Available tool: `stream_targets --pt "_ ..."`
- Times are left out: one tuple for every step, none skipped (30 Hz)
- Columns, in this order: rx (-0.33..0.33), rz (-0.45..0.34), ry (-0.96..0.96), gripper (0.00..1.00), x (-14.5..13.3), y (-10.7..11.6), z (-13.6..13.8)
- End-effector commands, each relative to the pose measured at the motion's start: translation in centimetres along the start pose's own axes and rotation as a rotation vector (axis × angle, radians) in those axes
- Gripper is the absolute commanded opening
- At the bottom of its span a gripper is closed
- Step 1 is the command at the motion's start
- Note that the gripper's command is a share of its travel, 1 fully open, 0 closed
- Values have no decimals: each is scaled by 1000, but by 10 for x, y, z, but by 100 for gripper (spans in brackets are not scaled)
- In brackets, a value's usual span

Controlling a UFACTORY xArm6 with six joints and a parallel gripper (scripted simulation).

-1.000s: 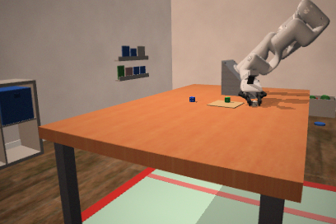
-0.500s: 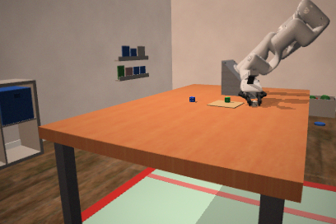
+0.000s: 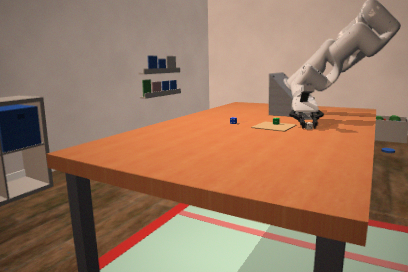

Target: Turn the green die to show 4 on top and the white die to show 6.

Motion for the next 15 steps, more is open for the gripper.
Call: stream_targets --pt "-1 1 0 42 1 3 0" --pt "-1 1 0 42 1 5 0" --pt "-1 1 0 42 1 8 0" --pt "-1 1 0 42 1 11 0" --pt "-1 1 0 42 1 15 0" --pt "-1 1 0 42 1 19 0" --pt "-1 1 0 42 1 23 0" --pt "-1 1 0 42 1 27 0" --pt "-1 1 0 42 1 31 0" --pt "-1 1 0 42 1 35 0" --pt "-1 1 0 42 1 38 0" --pt "-1 1 0 42 1 41 0" --pt "-1 1 0 42 1 43 0" --pt "-1 1 0 42 1 45 0" --pt "-1 1 0 42 1 45 0"
Point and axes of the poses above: the point where the finger pads meet when closed, its own y axis back along the fingers, its own z axis across the jaws, x = y × z, the point moved 1 cm from there along y, back along the fingers, and after that the axes turned 14 degrees about y, right-handed, at the moved point
